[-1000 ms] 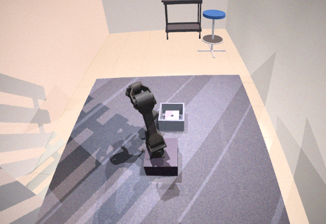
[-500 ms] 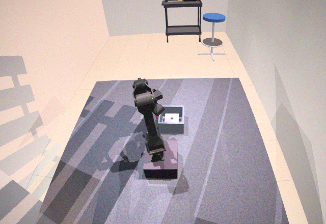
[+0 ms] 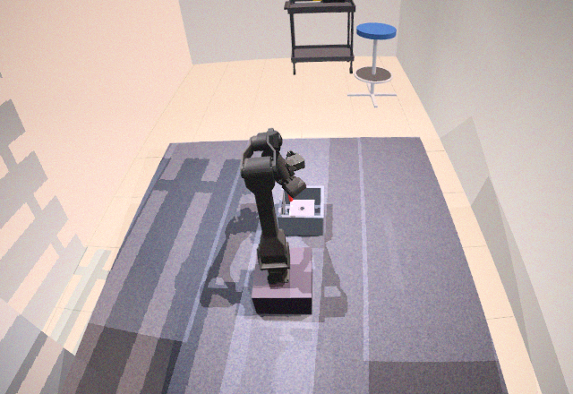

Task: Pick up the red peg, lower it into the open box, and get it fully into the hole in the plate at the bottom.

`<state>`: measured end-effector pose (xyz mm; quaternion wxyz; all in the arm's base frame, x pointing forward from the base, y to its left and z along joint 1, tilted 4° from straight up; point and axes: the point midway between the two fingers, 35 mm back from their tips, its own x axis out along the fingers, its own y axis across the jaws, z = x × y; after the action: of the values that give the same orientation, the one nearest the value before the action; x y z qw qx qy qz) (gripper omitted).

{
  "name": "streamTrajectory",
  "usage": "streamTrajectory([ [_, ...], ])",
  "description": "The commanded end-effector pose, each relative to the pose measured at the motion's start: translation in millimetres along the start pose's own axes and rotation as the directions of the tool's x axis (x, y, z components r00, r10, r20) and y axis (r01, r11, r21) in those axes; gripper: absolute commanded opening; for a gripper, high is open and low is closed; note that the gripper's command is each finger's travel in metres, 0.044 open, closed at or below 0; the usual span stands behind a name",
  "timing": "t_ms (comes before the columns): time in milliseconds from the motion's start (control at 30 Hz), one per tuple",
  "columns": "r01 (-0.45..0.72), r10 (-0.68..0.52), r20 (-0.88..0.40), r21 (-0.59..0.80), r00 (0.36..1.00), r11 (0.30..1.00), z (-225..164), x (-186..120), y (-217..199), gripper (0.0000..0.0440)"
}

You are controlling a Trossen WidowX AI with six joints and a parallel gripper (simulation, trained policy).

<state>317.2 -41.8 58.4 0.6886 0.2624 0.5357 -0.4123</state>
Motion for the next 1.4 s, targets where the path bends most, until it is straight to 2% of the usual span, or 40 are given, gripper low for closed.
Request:
streamTrajectory([
  [0,0.005,-0.004,-0.018,0.011,1.0,1.0,8,9,-1,0.0],
  [267,0.013,-0.01,-0.054,0.043,0.998,0.999,20,37,-5,0.001],
  [467,0.031,-0.029,-0.082,0.024,0.996,0.999,20,59,-10,0.0135],
  [600,0.04,-0.039,-0.091,0.009,0.995,0.999,22,66,-8,0.015],
  [700,0.034,-0.033,-0.082,0.008,0.996,0.999,31,70,-6,0.0215],
  [1133,0.016,-0.016,-0.021,0.006,1.0,1.0,72,84,3,0.044],
  [1367,-0.019,0.016,0.063,0.041,0.998,0.999,105,82,5,0.044],
])
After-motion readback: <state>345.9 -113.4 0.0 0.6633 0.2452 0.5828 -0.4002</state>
